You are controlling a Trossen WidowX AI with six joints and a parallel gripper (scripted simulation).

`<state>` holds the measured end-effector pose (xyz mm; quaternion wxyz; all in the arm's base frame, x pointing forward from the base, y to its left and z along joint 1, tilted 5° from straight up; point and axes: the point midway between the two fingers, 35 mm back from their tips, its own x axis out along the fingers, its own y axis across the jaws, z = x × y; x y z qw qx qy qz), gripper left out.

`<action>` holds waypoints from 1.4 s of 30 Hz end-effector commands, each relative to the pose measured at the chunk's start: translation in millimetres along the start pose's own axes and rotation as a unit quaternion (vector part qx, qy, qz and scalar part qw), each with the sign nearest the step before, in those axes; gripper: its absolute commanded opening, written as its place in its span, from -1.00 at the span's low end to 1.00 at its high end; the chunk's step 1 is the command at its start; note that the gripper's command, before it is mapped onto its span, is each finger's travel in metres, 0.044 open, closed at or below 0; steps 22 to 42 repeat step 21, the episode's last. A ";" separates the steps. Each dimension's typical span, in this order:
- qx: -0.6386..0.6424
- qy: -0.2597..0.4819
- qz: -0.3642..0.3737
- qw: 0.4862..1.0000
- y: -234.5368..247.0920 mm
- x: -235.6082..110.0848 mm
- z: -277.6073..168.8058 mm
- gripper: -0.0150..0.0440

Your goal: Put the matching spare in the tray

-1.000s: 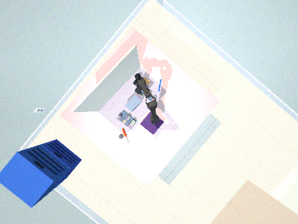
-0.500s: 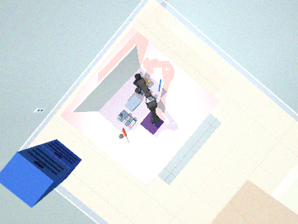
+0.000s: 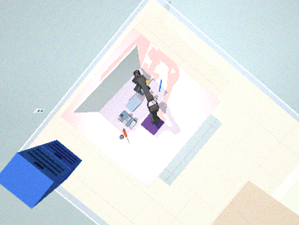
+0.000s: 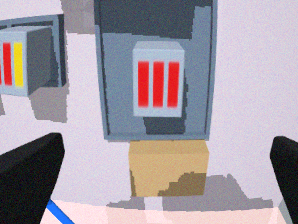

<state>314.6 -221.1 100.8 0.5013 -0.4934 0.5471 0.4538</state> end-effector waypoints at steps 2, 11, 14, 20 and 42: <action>0.001 -0.002 0.006 1.000 3.2 -11.8 1.1 1.00; 0.001 0.004 -0.007 1.000 0.4 -12.3 -0.4 1.00; 0.001 0.004 -0.007 1.000 0.4 -12.3 -0.4 1.00; 0.001 0.004 -0.007 1.000 0.4 -12.3 -0.4 1.00; 0.001 0.004 -0.007 1.000 0.4 -12.3 -0.4 1.00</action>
